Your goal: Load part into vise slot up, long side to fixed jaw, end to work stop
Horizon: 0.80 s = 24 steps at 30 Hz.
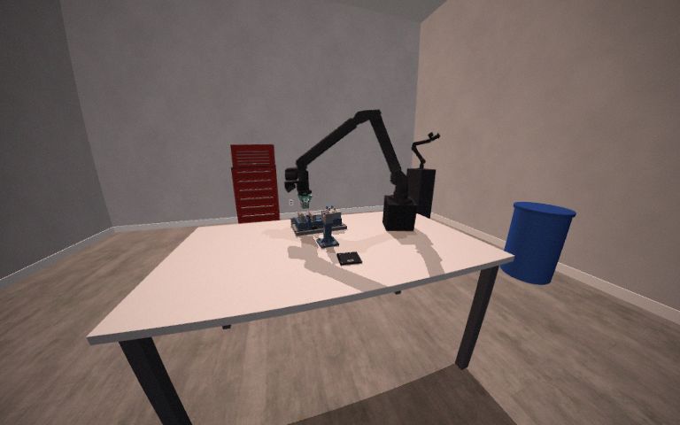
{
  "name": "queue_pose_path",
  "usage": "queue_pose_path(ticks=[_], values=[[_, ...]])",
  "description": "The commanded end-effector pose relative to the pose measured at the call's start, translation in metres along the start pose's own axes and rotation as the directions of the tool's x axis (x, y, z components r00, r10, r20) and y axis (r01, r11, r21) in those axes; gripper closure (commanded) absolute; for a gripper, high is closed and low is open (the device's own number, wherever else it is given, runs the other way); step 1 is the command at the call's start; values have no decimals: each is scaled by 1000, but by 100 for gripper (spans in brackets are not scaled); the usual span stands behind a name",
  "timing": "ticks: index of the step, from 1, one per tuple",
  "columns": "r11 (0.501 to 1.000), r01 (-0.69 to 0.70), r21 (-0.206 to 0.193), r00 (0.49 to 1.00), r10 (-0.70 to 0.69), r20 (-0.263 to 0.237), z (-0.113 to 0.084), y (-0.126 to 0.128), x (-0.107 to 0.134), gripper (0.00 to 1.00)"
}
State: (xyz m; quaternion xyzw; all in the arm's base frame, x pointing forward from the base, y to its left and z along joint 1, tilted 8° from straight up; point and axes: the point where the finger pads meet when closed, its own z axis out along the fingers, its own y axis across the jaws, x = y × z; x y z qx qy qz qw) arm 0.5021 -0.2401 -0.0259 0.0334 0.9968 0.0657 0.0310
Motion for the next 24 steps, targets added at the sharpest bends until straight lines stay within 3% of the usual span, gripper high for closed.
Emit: queue_pose_path(ticks=[1, 24], values=[[1000, 9, 19, 999, -10, 44, -19, 6, -13, 100], [1000, 8, 15, 999, -9, 36, -14, 9, -6, 100]])
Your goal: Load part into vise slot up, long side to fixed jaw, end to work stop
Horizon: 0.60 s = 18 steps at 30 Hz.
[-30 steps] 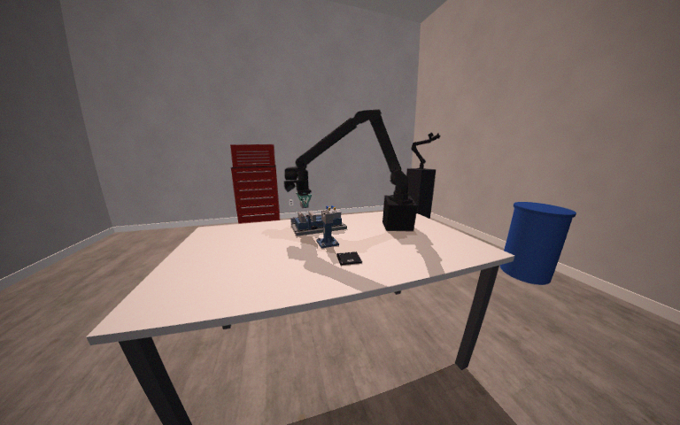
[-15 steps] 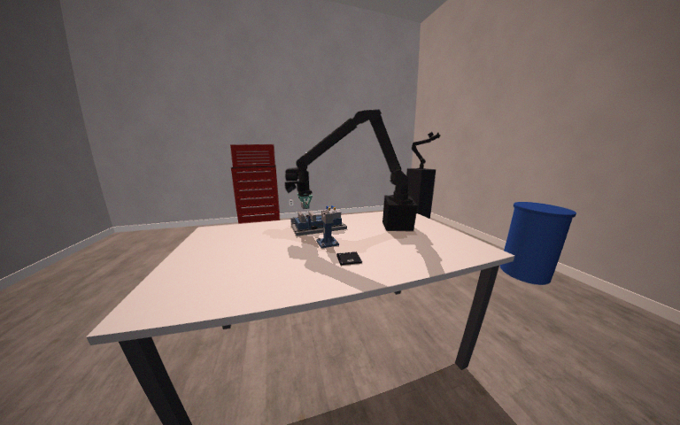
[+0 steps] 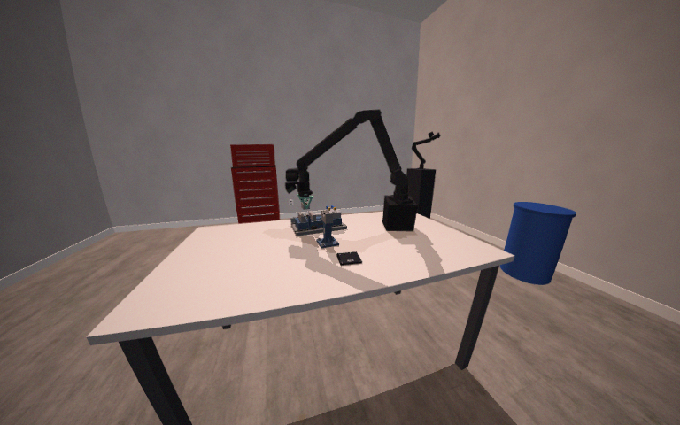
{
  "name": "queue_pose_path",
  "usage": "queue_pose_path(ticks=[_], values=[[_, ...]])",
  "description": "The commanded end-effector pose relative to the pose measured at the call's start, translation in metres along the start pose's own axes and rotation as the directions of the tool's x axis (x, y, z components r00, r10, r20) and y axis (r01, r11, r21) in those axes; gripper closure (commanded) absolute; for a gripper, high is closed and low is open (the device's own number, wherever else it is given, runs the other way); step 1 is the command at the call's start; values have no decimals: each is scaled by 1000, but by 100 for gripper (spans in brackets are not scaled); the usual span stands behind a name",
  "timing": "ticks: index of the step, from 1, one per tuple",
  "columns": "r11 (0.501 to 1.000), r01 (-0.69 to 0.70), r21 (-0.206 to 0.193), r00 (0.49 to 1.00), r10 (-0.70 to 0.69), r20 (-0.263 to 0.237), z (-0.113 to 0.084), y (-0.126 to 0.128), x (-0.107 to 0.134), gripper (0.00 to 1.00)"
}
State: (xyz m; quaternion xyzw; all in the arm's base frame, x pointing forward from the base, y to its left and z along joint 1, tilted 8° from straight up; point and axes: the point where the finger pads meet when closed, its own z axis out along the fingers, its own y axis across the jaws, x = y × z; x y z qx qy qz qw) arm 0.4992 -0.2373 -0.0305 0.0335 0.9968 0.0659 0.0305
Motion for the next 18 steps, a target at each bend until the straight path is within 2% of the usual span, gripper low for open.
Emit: queue_pose_path(ticks=[1, 18], values=[[1000, 8, 15, 999, -9, 37, -18, 7, -9, 100], [1000, 10, 18, 999, -11, 42, -19, 7, -11, 100]])
